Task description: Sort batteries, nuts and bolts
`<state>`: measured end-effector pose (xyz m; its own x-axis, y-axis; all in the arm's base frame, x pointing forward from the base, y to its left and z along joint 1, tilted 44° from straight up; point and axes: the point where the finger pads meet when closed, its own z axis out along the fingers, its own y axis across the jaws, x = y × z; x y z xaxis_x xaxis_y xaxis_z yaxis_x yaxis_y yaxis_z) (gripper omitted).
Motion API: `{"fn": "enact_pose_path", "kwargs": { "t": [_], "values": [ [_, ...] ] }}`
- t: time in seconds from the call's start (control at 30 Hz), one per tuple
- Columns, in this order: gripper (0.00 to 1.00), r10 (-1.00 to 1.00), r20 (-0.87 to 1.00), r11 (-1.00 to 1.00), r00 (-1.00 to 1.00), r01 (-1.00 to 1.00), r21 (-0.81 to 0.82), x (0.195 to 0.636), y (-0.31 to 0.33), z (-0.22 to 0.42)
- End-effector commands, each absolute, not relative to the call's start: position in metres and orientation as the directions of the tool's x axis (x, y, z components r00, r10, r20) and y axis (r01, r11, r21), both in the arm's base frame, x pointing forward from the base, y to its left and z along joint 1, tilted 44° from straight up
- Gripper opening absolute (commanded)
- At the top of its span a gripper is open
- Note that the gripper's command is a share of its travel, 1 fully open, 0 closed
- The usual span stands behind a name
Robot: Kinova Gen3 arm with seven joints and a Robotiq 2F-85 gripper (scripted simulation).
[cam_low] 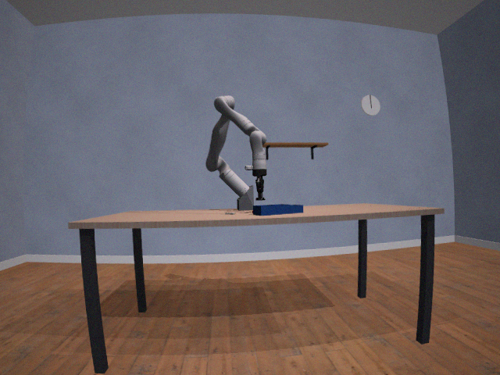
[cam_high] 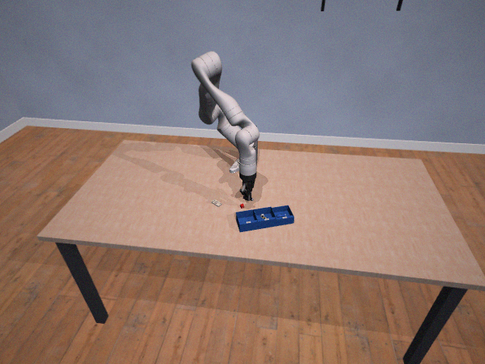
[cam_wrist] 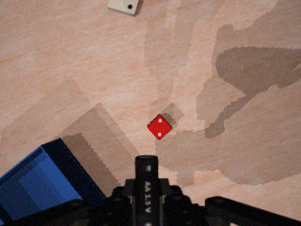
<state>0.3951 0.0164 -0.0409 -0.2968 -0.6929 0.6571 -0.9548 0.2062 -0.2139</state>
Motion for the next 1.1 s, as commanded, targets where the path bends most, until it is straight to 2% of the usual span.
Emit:
{"fn": "enact_pose_path", "kwargs": {
  "t": [0.0, 0.5, 0.87, 1.07],
  "values": [
    [0.09, -0.69, 0.664, 0.199, -0.289, -0.957, -0.211, 0.398, 0.024, -0.052],
    [0.09, -0.699, 0.673, 0.164, -0.241, -0.97, -0.177, 0.412, 0.077, -0.103],
    [0.09, -0.682, 0.667, -0.225, 0.301, -0.953, 0.201, 0.425, 0.123, -0.148],
    [0.09, -0.676, 0.661, -0.242, 0.325, -0.946, 0.217, 0.426, 0.131, -0.155]
  ]
}}
